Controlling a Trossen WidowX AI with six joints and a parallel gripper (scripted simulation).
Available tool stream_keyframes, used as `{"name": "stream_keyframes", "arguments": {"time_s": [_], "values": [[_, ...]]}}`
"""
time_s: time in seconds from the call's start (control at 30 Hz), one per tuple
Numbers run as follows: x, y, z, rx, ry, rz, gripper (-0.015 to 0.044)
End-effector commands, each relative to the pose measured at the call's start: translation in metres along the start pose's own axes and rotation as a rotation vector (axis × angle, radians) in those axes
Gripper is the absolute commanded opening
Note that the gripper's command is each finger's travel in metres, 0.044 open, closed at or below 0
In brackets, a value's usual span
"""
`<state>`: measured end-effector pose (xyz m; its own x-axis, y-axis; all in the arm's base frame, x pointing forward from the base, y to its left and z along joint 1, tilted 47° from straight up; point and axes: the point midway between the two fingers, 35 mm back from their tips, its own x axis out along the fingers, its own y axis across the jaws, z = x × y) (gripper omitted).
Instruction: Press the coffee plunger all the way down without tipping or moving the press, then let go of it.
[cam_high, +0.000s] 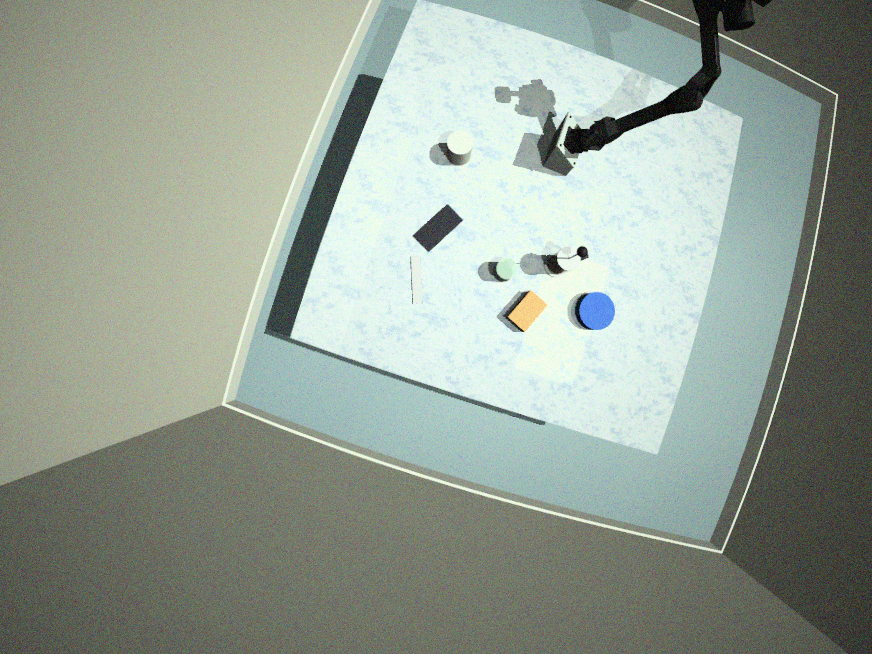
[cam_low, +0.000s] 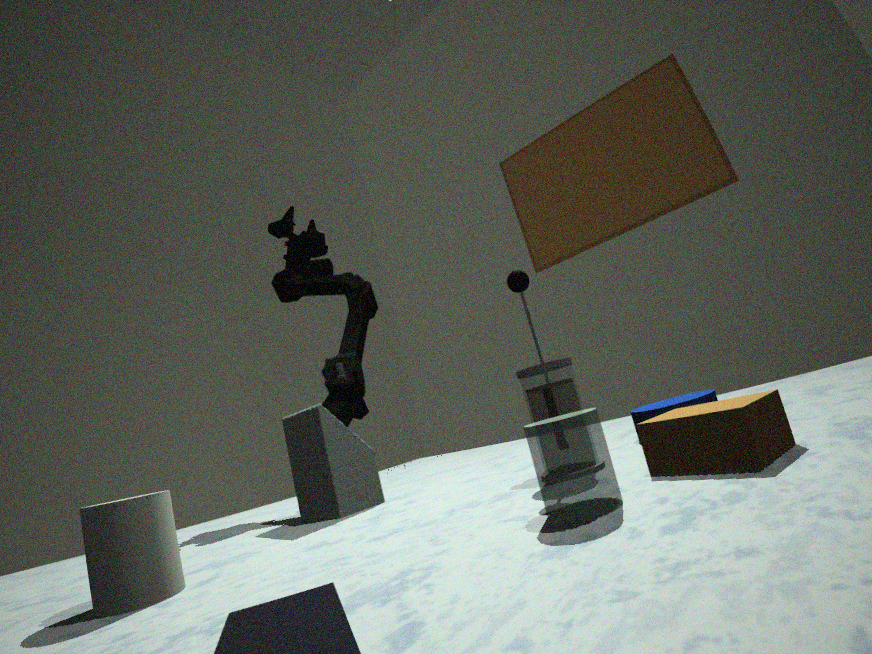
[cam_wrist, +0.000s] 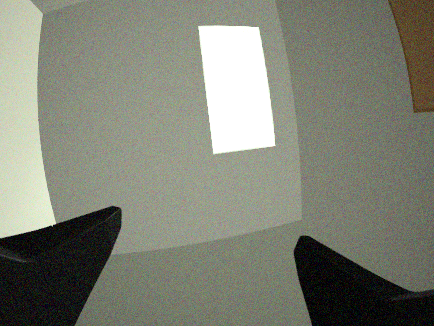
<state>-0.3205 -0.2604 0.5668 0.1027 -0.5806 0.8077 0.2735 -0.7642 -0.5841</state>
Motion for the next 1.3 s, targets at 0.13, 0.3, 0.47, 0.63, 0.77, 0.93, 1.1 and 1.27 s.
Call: {"name": "stream_keyframes", "arguments": {"time_s": [0.13,0.3,0.47,0.63,0.77,0.93,1.1,1.27], "values": [[0.010,0.027,0.003,0.102,0.017,0.042,0.0440],[0.033,0.090,0.025,0.335,0.028,0.147,0.0440],[0.045,0.161,0.061,0.592,0.044,0.299,0.0440],[0.049,0.227,0.114,0.838,0.046,0.471,0.0440],[0.043,0.274,0.167,1.028,0.044,0.629,0.0440],[0.022,0.322,0.240,1.256,0.044,0.849,0.0440],[-0.012,0.354,0.319,1.460,0.042,1.094,0.0440],[-0.058,0.367,0.396,1.637,0.042,1.363,0.0440]]}}
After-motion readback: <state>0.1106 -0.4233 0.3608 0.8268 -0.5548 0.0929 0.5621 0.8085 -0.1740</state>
